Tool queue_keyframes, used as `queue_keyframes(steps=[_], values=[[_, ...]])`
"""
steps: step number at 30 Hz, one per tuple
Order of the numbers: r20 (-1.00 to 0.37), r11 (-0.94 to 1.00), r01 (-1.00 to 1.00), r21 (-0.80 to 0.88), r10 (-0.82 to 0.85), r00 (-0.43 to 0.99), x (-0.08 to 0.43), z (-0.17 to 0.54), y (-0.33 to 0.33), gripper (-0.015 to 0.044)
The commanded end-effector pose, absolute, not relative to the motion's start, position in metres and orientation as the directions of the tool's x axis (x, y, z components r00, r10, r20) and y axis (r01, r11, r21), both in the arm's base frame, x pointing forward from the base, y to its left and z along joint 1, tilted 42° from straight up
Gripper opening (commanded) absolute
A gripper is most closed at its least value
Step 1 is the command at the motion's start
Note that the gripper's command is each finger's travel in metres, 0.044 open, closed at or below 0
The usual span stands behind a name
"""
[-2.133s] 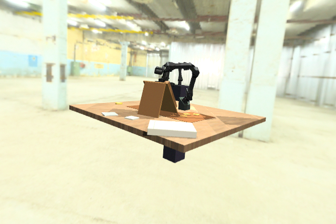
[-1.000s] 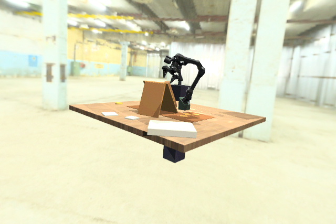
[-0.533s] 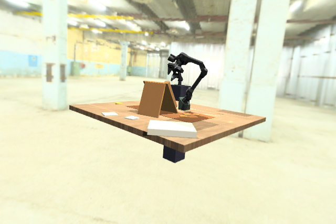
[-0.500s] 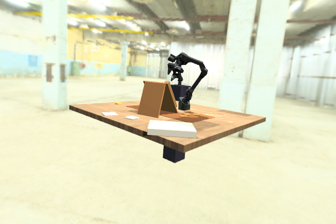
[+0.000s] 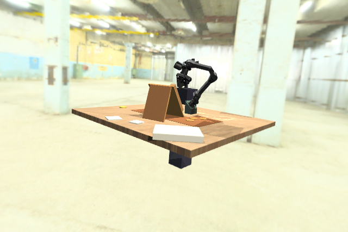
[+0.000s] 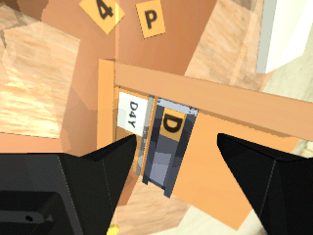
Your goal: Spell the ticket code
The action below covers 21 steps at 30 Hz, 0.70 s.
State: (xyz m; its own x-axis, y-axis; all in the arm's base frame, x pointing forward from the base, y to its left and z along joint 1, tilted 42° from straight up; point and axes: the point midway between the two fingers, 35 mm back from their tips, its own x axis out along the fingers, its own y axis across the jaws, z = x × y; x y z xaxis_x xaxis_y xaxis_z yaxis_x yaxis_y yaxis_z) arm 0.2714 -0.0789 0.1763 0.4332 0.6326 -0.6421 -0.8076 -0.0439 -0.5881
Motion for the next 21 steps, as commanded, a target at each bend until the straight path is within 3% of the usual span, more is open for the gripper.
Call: queue_keyframes(steps=[1, 12, 21], values=[[-0.675, -0.233, -0.773, -0.59, 0.668, 0.314, 0.268, 0.165, -0.019, 0.034], [-0.73, -0.628, -0.482, -0.611, 0.682, 0.036, 0.215, 0.13, 0.111, 0.034], [-0.741, -0.694, -0.374, -0.615, 0.671, -0.027, 0.194, 0.121, 0.137, 0.034]])
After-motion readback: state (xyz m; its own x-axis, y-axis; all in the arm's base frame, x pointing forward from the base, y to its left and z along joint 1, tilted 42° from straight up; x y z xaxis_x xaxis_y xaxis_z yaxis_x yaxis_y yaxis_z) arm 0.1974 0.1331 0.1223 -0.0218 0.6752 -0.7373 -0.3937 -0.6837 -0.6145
